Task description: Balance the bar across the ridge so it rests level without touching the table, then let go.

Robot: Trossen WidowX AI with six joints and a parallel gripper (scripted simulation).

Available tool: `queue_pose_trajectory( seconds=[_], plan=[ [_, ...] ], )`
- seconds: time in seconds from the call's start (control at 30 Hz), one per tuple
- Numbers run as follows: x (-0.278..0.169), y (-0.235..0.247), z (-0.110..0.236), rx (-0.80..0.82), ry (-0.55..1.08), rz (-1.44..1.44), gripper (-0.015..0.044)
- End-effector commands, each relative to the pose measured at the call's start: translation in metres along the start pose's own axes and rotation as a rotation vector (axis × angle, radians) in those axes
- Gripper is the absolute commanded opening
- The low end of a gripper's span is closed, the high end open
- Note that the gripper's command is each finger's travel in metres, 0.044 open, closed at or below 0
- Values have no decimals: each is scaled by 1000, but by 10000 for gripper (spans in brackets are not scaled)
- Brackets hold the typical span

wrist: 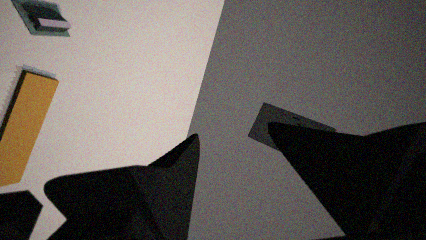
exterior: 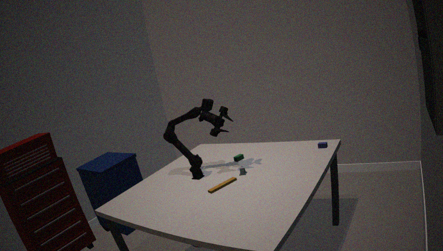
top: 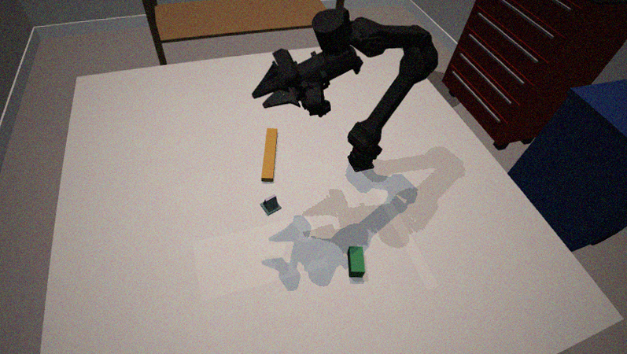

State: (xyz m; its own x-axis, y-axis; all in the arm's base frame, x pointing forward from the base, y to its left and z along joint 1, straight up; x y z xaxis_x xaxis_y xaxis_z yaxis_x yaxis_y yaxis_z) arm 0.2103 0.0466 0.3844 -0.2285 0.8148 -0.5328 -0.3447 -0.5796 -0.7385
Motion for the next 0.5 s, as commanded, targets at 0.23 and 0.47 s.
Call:
queue_pose_trajectory(
  seconds=[0.23,0.47],
  plan=[
    [1,36,-53,281,-85,-108,315],
    [-1,65,-81,464,-134,-204,315]
  ],
)
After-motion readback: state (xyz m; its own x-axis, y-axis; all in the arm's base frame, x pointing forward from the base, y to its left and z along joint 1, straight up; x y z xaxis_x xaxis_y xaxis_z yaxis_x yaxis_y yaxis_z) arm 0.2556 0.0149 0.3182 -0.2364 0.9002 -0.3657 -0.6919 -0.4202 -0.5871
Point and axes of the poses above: the point midway between the two fingers, 35 mm back from their tips, its own z axis back along the fingers, its own y axis across the jaws, x = y × z, the point moved 8 cm from there along z, back along the fingers, and after that the axes turned 9 degrees about z, right-handed, at the moved point
